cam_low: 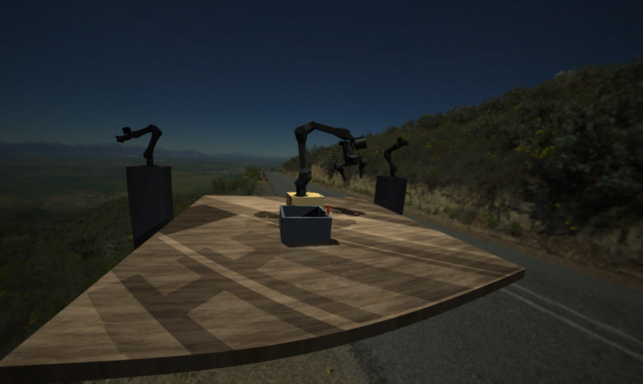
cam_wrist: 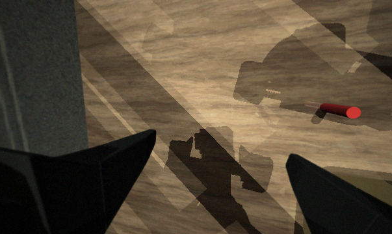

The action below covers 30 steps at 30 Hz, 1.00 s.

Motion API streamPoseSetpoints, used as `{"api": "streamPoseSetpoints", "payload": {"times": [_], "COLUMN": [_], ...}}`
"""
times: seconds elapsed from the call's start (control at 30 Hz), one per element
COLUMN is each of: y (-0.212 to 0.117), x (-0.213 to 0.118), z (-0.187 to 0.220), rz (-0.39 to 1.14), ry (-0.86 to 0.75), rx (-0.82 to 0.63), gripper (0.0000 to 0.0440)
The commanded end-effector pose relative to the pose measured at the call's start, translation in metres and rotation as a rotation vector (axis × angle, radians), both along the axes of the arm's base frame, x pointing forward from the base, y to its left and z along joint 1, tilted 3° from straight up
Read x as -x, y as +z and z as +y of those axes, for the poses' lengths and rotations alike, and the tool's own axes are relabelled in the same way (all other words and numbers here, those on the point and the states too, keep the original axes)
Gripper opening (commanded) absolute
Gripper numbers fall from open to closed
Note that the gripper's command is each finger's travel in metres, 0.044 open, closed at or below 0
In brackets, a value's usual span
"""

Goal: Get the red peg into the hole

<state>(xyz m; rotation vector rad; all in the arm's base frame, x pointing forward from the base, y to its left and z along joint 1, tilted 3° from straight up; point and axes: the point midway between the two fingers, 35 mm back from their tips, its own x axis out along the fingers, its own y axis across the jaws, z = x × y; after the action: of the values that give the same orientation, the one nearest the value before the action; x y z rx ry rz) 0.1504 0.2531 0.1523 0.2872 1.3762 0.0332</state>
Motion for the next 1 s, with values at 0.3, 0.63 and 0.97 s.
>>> {"api": "streamPoseSetpoints", "payload": {"times": [0.3, 0.63, 0.97], "y": [-0.03, -0.06, -0.088], "x": [-0.013, -0.012, -0.012], "z": [-0.07, -0.107, -0.122], "rz": [0.21, 0.325, 0.381], "ry": [-0.301, -0.467, -0.537], "rx": [0.169, 0.288, 0.354], "gripper": [0.044, 0.044, 0.044]}}
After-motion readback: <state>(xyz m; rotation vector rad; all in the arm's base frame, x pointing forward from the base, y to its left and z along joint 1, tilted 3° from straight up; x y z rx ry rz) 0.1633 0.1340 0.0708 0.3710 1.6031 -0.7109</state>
